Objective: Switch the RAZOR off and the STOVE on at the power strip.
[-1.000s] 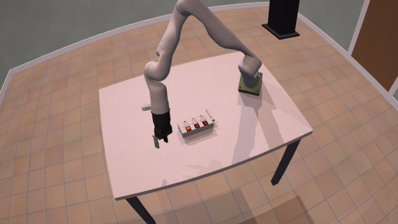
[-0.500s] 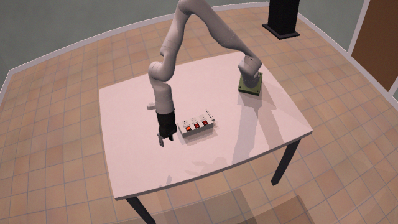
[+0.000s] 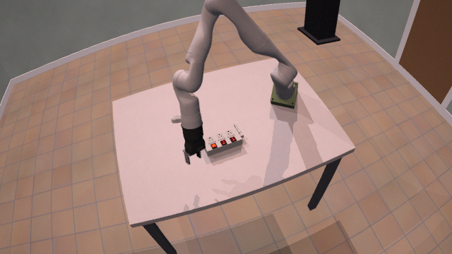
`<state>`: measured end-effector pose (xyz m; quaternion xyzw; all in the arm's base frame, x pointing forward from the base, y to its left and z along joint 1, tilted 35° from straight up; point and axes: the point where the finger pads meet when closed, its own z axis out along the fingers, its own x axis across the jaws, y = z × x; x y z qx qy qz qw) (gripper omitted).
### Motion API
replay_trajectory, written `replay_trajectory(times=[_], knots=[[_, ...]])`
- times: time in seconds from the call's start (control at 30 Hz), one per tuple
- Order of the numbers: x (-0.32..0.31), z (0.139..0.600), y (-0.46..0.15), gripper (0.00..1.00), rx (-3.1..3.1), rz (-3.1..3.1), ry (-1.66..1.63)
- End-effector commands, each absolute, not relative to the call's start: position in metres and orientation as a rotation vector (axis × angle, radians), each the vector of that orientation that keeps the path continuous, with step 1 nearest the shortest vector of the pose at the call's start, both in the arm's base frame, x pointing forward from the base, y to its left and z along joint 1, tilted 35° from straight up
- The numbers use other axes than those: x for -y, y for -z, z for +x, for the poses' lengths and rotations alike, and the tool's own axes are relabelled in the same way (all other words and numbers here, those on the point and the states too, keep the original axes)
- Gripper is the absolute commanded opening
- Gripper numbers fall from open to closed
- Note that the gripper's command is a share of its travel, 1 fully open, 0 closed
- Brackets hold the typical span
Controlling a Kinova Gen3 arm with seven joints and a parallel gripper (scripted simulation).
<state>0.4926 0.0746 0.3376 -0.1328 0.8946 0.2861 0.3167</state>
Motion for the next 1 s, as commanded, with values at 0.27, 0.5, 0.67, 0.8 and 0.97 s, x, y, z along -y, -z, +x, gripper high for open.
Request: replay_trajectory(times=[0.27,0.5,0.67,0.8,0.97], knots=[[-0.072,0.476,-0.319,1.0,-2.414,-0.26,-0.748],[-0.071,0.467,-0.309,1.0,-2.446,-0.21,-0.747],[-0.071,0.467,-0.309,1.0,-2.446,-0.21,-0.747],[-0.07,0.457,-0.299,1.0,-2.475,-0.16,-0.745],[-0.07,0.457,-0.299,1.0,-2.475,-0.16,-0.745]])
